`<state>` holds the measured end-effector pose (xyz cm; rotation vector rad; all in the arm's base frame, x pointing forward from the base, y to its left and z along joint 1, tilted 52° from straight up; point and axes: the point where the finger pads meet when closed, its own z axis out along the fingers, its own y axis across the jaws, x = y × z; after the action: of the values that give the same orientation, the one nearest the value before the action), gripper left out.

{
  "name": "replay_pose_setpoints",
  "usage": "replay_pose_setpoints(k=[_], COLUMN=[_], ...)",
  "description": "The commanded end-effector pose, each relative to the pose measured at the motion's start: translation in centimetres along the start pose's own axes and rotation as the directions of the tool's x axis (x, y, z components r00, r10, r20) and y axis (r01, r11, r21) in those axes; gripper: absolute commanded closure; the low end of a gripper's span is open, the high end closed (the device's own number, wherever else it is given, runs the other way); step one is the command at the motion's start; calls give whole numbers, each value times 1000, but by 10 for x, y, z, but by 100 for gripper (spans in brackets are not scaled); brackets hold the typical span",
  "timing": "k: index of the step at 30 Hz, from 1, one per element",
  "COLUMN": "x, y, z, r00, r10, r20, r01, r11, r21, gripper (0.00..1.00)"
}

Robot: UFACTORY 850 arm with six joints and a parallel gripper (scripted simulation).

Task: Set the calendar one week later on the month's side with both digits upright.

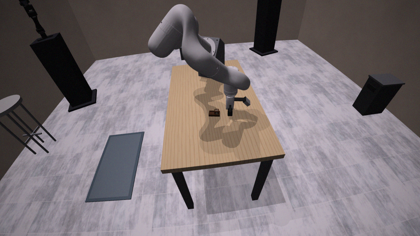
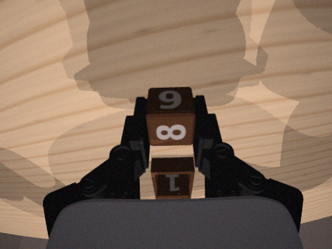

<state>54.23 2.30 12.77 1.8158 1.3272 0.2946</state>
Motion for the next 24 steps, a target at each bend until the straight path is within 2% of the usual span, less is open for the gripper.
replay_pose_setpoints(k=[1,16,20,24], x=[0,0,0,0], y=[0,0,0,0], z=[0,-2,-18,-47], r00=[1000,1000,1000,1000], r10=[0,0,0,0], r20=[-1,-1,-1,-1], r01=[0,0,0,0], r11=[1000,1000,1000,1000], r21=[0,0,0,0], gripper=[73,73,73,73])
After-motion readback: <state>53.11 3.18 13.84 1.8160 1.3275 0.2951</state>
